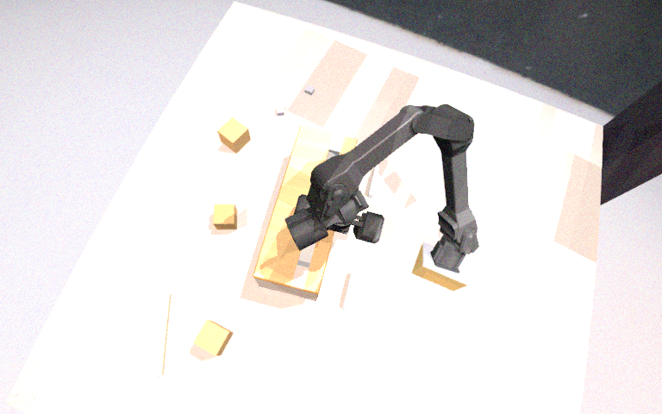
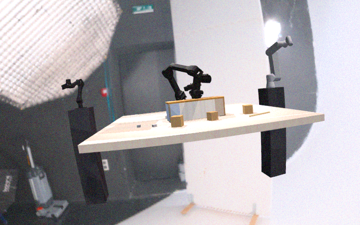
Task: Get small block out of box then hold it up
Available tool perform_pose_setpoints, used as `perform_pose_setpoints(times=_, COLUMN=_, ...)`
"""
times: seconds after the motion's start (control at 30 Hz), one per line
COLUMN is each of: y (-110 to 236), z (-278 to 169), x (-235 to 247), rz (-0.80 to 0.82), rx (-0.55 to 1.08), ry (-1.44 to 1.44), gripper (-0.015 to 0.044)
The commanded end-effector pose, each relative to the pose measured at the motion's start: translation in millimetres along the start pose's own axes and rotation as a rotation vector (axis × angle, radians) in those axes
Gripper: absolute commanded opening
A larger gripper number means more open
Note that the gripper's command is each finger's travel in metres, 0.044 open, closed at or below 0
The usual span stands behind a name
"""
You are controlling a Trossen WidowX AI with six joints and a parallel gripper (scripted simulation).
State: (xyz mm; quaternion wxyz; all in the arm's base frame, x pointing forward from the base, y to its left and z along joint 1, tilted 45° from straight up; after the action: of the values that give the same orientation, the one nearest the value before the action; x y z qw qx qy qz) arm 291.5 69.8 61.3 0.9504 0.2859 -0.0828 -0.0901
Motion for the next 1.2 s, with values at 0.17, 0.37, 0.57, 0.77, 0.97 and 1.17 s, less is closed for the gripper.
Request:
perform_pose_setpoints(times=0.17, y=-2.1, z=2.4, x=0.5, rz=-0.001, rx=-0.001, ry=0.001, gripper=0.0400)
perform_pose_setpoints(times=0.37, y=-5.2, z=13.9, x=3.5, rz=-0.002, rx=-0.002, ry=0.001, gripper=0.0400)
perform_pose_setpoints(times=0.57, y=-7.3, z=23.8, x=6.0, rz=-0.002, rx=-0.003, ry=0.001, gripper=0.0400)
perform_pose_setpoints(times=0.77, y=-9.3, z=33.2, x=8.5, rz=-0.002, rx=-0.003, ry=0.001, gripper=0.0400)
perform_pose_setpoints(times=0.97, y=-11.3, z=42.6, x=10.9, rz=-0.002, rx=-0.004, ry=0.001, gripper=0.0400)
perform_pose_setpoints(times=1.17, y=-13.3, z=52.0, x=13.4, rz=-0.002, rx=-0.004, ry=0.001, gripper=0.0400)
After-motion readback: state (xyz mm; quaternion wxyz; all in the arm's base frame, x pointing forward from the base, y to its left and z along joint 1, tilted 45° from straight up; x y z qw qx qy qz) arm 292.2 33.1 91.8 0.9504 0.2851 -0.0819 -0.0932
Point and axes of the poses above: the point midway between the two fingers, 35 mm back from their tips, its own y axis back along the fingers, its own x axis across the jaws, z = x × y, the point moved 7 cm from there along y, back along the fingers, and after that the axes turned 14 degrees about -y, right-handed, at the moved point
